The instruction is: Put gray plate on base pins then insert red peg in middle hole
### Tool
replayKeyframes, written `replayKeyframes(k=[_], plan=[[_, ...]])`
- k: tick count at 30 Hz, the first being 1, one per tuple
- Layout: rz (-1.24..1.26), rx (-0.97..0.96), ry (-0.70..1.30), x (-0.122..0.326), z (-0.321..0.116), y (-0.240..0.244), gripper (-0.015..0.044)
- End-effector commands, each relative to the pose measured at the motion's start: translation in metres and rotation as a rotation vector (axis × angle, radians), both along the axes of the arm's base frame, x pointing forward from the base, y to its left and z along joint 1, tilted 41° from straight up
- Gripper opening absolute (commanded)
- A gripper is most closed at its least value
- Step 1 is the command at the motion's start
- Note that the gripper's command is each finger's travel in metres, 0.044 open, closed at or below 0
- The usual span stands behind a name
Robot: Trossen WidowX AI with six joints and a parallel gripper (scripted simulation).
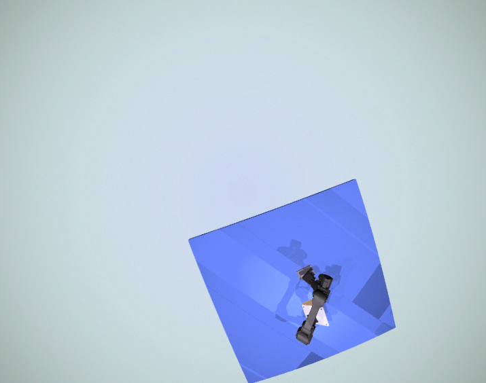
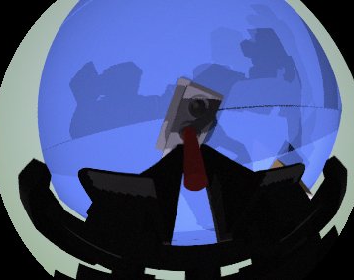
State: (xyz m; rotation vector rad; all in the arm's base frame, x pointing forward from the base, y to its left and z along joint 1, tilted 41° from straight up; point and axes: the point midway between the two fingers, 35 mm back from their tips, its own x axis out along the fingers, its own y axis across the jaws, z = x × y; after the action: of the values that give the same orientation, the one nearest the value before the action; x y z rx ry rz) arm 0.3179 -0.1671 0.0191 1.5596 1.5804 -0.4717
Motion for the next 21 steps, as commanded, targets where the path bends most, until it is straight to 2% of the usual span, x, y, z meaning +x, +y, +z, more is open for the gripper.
replayKeyframes(k=[1, 21], plan=[[-0.001, 0.003, 0.003, -0.0009, -0.0001, 0.0021, 0.0], [-0.001, 0.003, 0.003, 0.0001, -0.001, 0.0034, 0.0]])
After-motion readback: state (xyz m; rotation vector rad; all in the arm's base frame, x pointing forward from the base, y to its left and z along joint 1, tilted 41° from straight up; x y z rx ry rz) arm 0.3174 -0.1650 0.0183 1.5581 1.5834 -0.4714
